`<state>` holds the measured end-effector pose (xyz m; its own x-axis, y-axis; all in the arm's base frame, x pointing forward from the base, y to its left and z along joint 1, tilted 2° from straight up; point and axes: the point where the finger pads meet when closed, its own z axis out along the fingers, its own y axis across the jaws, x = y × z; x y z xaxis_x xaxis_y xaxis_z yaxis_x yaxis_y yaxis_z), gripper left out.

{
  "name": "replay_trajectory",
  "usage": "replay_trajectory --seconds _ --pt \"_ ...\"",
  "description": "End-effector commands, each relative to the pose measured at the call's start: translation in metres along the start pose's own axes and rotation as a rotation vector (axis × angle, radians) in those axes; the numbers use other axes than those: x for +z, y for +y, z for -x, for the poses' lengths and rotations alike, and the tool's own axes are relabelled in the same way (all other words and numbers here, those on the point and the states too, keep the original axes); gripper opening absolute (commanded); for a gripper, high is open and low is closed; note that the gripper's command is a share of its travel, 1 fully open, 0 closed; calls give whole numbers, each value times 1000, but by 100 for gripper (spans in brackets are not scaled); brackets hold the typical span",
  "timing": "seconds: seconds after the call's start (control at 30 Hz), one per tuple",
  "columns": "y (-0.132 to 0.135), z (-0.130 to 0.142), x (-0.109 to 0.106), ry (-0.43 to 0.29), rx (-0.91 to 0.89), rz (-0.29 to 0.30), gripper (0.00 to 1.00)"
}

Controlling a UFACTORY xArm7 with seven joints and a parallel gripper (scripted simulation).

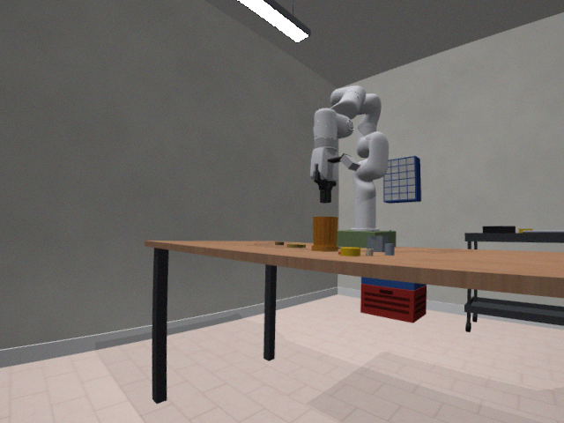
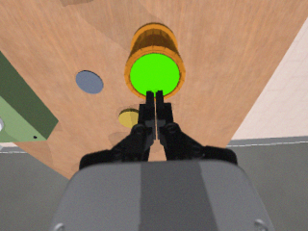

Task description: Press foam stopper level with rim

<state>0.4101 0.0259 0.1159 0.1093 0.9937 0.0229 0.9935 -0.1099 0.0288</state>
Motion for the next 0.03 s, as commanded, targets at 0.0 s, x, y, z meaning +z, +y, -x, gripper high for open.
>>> replay_trajectory --seconds 0.0 --pt "1 0 -1 0 0 4 0"
